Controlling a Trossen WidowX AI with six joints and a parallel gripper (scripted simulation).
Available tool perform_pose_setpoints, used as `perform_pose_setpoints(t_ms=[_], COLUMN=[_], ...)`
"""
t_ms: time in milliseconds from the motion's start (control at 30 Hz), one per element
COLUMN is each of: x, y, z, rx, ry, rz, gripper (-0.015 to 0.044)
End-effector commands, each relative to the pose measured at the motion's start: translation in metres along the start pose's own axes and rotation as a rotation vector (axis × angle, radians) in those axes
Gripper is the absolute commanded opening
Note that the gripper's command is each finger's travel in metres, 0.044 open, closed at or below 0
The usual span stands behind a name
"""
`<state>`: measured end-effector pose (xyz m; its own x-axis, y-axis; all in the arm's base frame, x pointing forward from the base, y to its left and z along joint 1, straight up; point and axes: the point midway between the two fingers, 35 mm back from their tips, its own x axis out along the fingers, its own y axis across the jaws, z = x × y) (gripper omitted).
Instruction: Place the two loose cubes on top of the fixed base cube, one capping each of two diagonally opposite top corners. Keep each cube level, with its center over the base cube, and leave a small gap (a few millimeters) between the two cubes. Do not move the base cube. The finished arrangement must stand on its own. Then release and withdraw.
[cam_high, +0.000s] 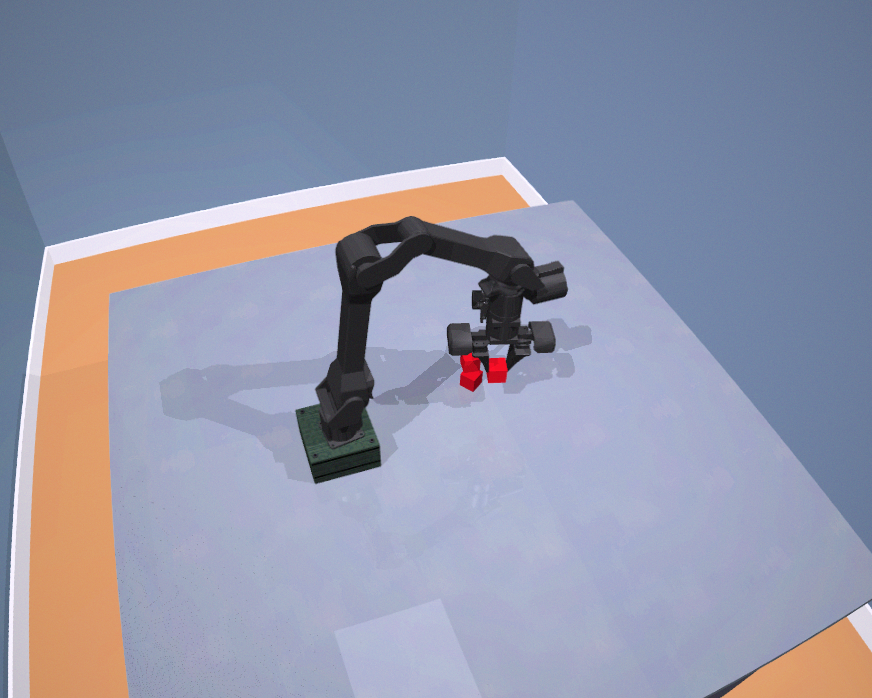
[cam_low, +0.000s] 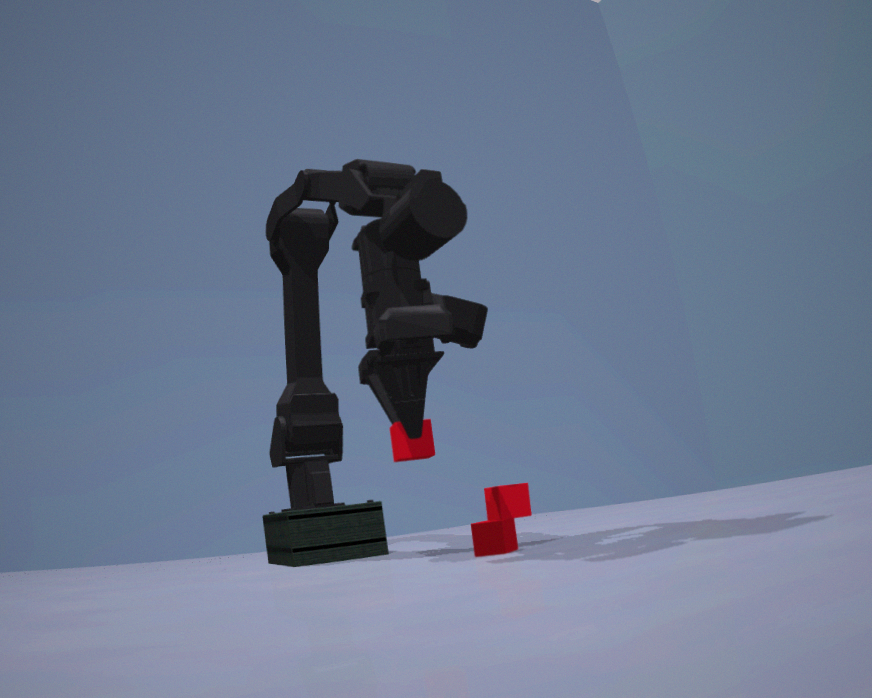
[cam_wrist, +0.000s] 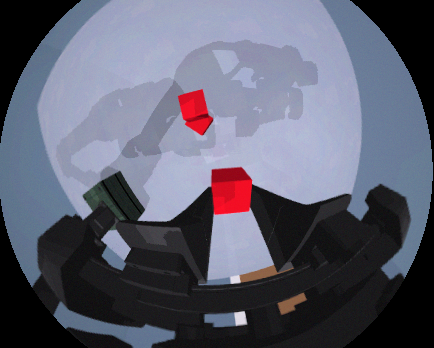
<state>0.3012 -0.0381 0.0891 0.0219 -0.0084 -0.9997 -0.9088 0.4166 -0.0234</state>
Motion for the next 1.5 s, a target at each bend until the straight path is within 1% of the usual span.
perform_pose_setpoints(t_ms=[0,533,633,967,1467], x=[0.002,0.005,0.007,0.035,0.04], y=[0.006,0.031,0.031,0.033,0.032], z=[0.013,0.056,0.056,0.056,0.056], rx=[-0.024,-0.121,-0.123,-0.142,-0.139], ry=[-0.001,-0.005,-0.004,0.009,0.007], rz=[0.002,0.004,0.003,-0.001,0.0], gripper=[0.0105,0.0105,0.0105,0.0105,0.0105])
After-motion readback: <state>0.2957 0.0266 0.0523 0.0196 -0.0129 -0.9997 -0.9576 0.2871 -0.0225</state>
